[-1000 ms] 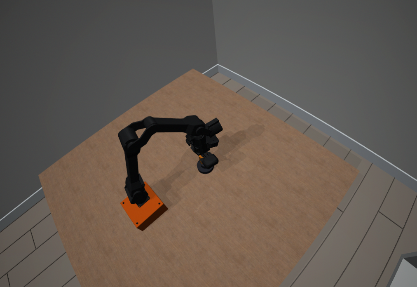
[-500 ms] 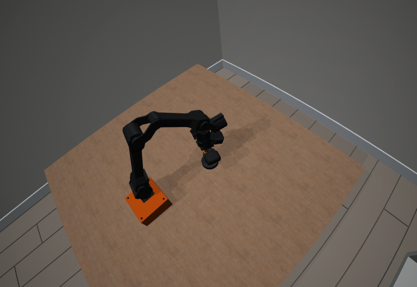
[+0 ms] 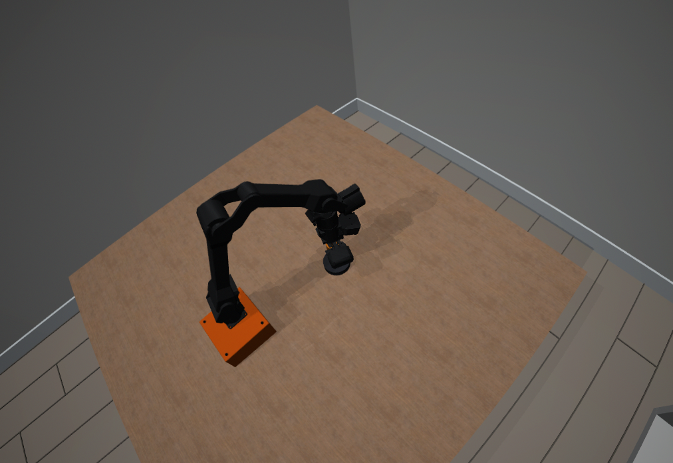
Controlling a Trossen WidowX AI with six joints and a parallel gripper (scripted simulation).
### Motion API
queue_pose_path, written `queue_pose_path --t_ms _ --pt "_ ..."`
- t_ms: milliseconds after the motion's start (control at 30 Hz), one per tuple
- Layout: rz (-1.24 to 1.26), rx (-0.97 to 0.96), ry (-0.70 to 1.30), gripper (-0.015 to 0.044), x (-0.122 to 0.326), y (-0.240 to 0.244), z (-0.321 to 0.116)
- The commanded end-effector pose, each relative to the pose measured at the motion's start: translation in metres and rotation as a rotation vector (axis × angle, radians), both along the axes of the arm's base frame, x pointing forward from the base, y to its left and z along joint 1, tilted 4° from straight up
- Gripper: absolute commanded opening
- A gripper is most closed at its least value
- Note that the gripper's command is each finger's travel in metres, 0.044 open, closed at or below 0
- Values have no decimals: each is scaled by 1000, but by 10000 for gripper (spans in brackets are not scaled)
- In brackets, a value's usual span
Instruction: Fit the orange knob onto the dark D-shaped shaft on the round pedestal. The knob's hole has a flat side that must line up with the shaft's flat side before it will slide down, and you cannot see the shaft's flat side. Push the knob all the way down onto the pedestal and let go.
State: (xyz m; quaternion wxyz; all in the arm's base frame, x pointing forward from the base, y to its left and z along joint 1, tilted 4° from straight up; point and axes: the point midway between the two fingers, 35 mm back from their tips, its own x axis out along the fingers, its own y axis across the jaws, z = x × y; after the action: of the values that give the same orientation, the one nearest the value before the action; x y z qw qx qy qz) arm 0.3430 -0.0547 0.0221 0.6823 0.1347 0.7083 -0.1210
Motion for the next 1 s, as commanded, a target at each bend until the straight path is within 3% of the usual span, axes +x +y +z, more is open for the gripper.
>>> queue_pose_path --t_ms 0,467,700,967 --pt "-4 -2 -2 0 -1 0 -1" --pt "-4 -2 -2 0 -3 0 3" --pt "-203 -8 3 0 -2 0 4" --pt "-213 -8 3 0 1 0 4"
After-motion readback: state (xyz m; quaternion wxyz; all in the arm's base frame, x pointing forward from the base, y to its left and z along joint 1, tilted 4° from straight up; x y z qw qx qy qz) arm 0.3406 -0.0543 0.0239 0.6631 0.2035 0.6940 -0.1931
